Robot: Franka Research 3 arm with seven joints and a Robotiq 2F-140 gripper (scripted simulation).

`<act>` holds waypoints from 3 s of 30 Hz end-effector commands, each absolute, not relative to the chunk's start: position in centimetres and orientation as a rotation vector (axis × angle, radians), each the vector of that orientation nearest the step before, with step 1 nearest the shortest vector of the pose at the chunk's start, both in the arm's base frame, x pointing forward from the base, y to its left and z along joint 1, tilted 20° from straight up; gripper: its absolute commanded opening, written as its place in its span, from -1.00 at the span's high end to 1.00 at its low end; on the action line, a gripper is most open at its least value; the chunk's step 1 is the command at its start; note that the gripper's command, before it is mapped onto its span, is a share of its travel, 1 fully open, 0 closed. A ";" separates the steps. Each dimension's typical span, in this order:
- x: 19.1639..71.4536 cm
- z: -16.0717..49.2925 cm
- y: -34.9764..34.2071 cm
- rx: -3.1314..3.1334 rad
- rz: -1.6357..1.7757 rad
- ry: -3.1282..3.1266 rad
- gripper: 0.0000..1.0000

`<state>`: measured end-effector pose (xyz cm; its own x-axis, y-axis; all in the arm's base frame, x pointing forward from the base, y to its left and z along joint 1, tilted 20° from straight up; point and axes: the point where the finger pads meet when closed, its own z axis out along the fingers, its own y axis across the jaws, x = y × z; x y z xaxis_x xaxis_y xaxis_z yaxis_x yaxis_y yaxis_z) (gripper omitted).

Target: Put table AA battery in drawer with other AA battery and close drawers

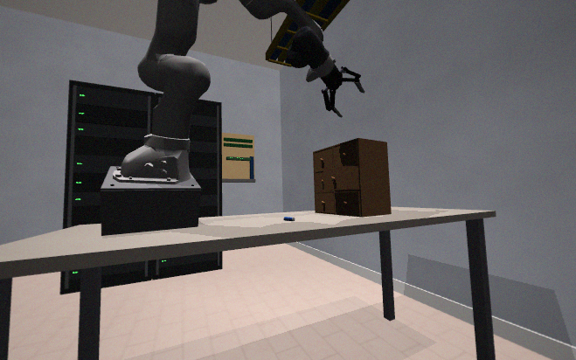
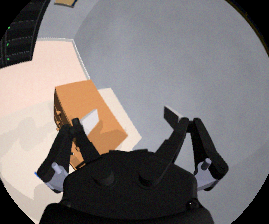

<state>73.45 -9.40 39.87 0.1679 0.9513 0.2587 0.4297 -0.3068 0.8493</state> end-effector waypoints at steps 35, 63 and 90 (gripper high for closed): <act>75.5 43.4 -2.9 1.569 1.144 1.613 -1.00; 74.8 45.2 4.2 1.252 1.117 1.952 -1.00; 73.6 45.1 6.9 1.102 1.070 2.107 -1.00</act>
